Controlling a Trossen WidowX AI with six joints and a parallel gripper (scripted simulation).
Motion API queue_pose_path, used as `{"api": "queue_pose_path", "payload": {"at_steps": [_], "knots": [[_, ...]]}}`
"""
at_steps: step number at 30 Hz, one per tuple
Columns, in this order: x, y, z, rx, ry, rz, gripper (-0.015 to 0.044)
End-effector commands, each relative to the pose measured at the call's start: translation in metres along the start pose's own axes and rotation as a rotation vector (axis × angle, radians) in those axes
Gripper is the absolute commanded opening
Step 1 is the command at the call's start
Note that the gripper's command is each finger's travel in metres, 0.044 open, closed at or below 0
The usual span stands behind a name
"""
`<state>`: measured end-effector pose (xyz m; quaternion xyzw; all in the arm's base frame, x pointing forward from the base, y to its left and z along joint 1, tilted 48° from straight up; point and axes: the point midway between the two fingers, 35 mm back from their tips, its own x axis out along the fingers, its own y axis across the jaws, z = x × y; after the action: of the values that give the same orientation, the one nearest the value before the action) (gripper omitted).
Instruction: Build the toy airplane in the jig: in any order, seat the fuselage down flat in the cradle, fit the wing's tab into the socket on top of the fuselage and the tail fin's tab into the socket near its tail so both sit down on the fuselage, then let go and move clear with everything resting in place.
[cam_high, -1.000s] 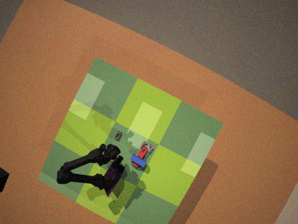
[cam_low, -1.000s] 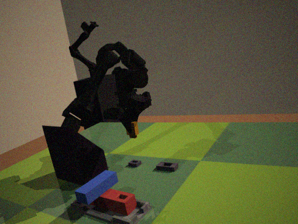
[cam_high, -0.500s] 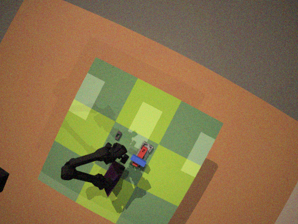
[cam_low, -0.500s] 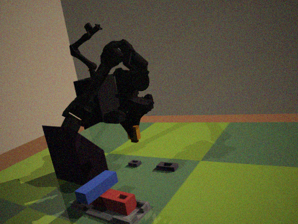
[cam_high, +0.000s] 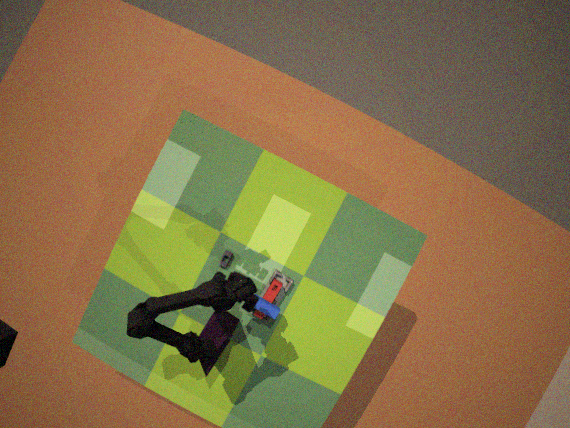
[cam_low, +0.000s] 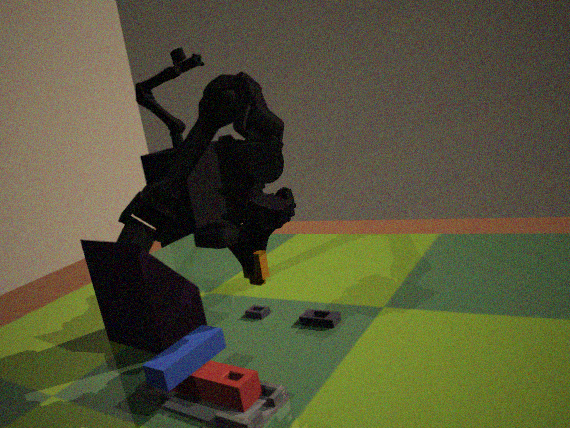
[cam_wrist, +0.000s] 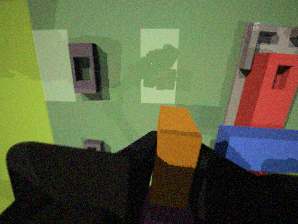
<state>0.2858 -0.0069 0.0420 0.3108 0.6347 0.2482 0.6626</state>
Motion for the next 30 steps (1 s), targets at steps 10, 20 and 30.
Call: {"api": "queue_pose_path", "payload": {"at_steps": [10, 20, 30], "knots": [[0.008, -0.035, 0.018, -0.004, -0.004, -0.009, 0.0], [0.016, -0.062, 0.03, -0.015, -0.006, -0.002, 0.0], [0.026, -0.09, 0.038, -0.025, -0.008, 0.005, 0.0]]}}
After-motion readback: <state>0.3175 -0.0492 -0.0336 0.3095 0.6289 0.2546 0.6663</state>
